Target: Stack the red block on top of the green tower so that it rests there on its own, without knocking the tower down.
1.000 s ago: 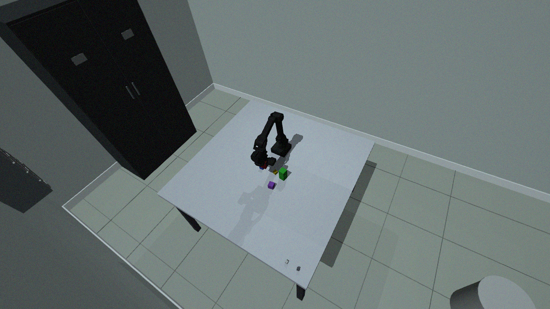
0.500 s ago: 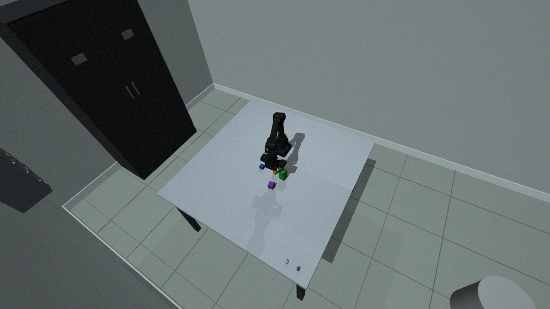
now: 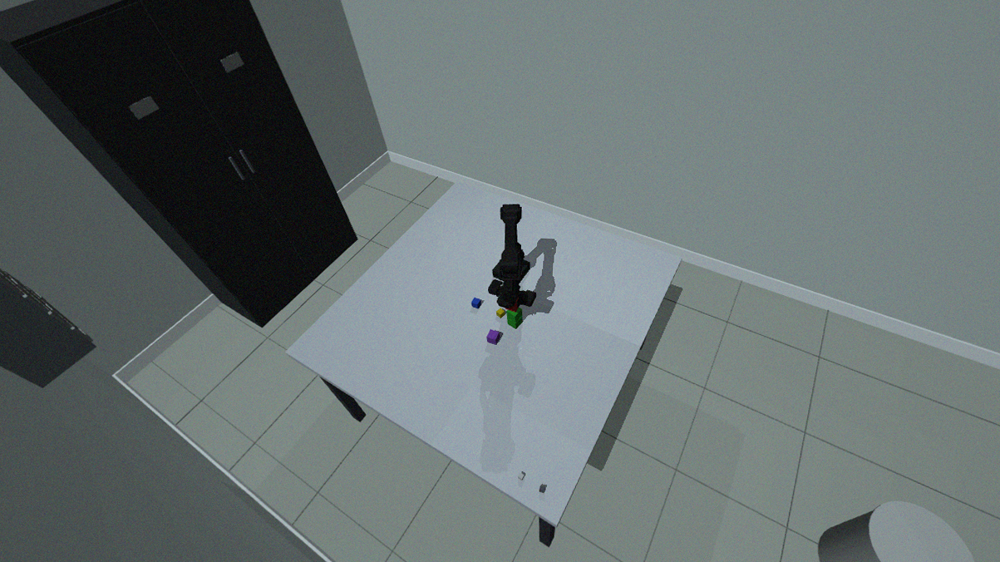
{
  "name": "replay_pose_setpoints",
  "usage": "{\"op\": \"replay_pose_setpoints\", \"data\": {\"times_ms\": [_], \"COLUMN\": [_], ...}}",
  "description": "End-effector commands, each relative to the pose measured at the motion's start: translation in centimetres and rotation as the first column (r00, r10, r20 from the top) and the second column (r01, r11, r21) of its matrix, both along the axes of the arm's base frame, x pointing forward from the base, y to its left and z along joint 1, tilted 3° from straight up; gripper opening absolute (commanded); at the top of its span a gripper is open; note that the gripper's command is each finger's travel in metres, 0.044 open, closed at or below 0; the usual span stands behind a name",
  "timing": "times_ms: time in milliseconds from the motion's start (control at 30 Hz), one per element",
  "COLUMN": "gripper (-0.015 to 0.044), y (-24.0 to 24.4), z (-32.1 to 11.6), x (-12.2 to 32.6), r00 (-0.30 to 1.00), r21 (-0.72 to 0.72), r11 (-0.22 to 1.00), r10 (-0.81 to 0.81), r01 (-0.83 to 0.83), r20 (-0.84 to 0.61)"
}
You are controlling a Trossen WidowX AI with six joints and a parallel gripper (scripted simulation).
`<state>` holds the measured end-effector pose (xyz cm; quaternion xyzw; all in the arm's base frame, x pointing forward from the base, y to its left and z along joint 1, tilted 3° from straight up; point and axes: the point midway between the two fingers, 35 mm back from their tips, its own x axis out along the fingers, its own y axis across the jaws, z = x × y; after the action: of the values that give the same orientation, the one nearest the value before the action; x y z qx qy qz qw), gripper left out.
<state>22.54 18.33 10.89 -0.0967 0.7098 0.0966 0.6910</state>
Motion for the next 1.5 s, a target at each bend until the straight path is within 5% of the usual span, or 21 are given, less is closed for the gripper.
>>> {"op": "replay_pose_setpoints", "data": {"times_ms": [0, 1300, 1467], "gripper": [0.0000, 0.0000, 0.0131], "y": [0.2, 0.2, 0.1], "z": [0.2, -2.5, -2.7], "x": [-0.4, -0.4, -0.4], "r00": [1.000, 1.000, 1.000], "r21": [0.003, 0.003, -0.001], "r11": [1.000, 1.000, 1.000], "r10": [-0.008, -0.008, -0.003], "r01": [0.008, 0.008, 0.003], "r20": [-0.003, -0.003, -0.001]}}
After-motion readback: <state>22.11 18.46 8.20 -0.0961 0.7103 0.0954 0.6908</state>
